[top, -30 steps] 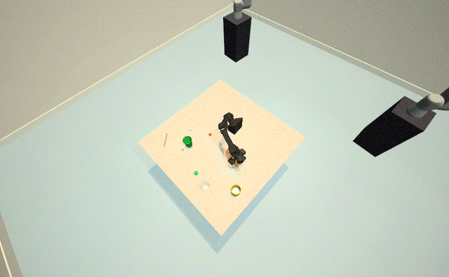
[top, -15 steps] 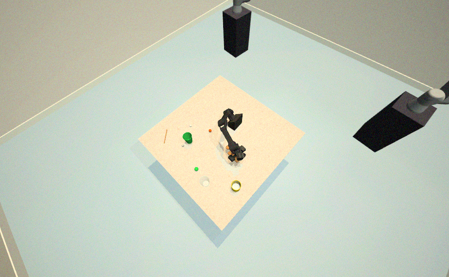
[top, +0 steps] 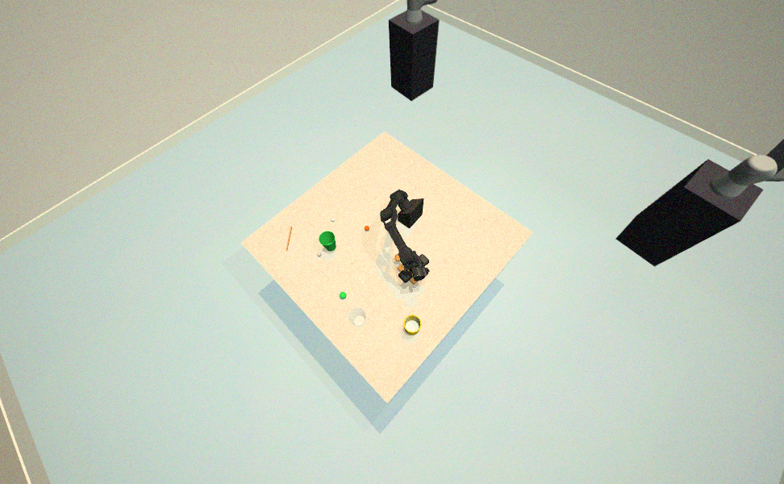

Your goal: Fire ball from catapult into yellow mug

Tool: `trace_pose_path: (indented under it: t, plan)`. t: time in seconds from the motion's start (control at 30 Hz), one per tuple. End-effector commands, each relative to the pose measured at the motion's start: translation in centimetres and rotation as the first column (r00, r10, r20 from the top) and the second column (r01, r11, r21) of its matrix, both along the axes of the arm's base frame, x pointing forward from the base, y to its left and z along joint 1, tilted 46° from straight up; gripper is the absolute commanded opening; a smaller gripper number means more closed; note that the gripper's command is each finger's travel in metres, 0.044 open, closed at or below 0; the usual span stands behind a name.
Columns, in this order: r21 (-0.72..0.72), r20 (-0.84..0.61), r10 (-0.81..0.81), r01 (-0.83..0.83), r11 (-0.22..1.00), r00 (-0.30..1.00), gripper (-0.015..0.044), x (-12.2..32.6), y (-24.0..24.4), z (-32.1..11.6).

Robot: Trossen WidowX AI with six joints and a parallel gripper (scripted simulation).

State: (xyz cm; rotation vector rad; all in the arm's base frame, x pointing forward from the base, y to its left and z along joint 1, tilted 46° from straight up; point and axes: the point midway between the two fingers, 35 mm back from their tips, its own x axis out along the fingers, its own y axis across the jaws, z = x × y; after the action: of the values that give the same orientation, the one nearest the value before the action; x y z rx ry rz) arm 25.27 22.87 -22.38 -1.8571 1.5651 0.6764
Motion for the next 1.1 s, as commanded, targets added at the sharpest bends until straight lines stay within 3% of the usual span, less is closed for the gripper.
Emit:
trace_pose_path:
  t: [0.0,0.2,0.37,0.57,1.07]
  plan:
    - [0.000,0.002,0.001,-0.001,1.000,1.000,0.0171,0.0,0.0,0.0]
    - [0.000,0.002,0.001,-0.001,1.000,1.000,0.0131,0.0,0.0,0.0]
    - [0.002,-0.001,0.000,0.000,1.000,1.000,0.0000,-0.8,3.3,3.4]
    - [0.005,0.013,-0.016,0.016,1.000,1.000,0.0000,-0.9,3.4,3.6]
    - [0.145,0.320,-0.370,0.341,0.929,0.872,0.0000,-0.4,3.3,3.5]
